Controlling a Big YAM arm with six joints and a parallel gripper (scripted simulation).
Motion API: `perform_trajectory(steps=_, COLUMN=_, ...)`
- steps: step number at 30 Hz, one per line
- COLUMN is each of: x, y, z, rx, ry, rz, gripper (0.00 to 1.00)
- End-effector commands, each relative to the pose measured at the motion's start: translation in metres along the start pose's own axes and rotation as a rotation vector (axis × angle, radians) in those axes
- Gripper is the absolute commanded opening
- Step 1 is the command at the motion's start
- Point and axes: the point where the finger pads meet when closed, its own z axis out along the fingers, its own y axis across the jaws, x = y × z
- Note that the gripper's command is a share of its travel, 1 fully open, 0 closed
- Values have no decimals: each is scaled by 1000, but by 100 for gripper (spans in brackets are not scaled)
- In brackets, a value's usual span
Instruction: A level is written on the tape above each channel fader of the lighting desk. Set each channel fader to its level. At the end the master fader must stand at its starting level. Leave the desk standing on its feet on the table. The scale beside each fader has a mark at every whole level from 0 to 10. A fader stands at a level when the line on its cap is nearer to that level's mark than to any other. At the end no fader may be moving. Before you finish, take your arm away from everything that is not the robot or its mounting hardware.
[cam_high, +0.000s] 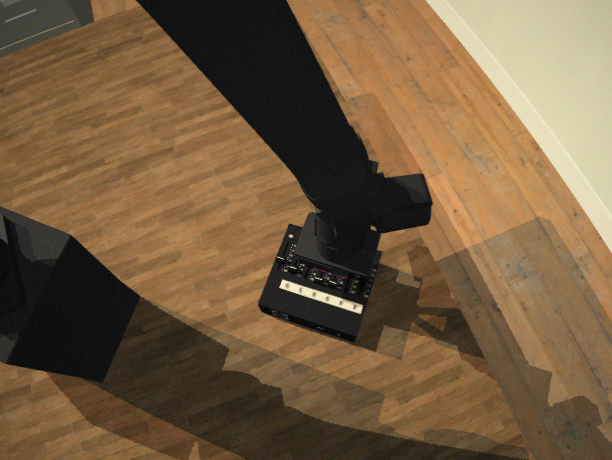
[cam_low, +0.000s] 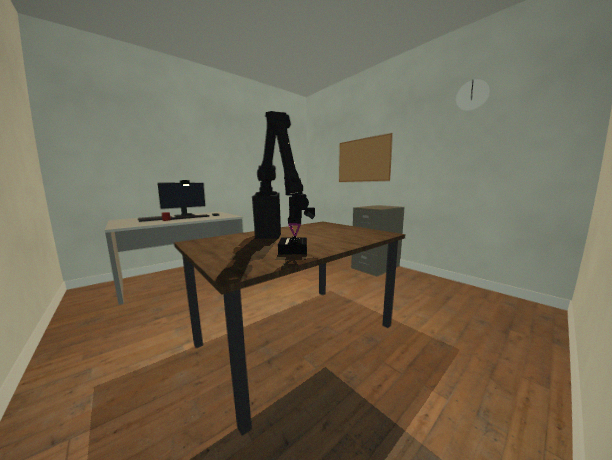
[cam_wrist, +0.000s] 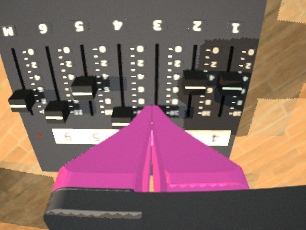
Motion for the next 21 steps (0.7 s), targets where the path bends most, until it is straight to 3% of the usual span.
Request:
perform_trajectory(steps=1, x=-8, y=-8, z=-26, rx=27, ry=-16, rz=9, gripper=0)
perform_trajectory(steps=18, x=-10, y=-12, z=-32, rx=35, ry=-21, rz=9, gripper=0)
perform_trajectory(steps=21, x=5, y=-16, z=-29, rx=48, ry=-26, rz=8, gripper=0)
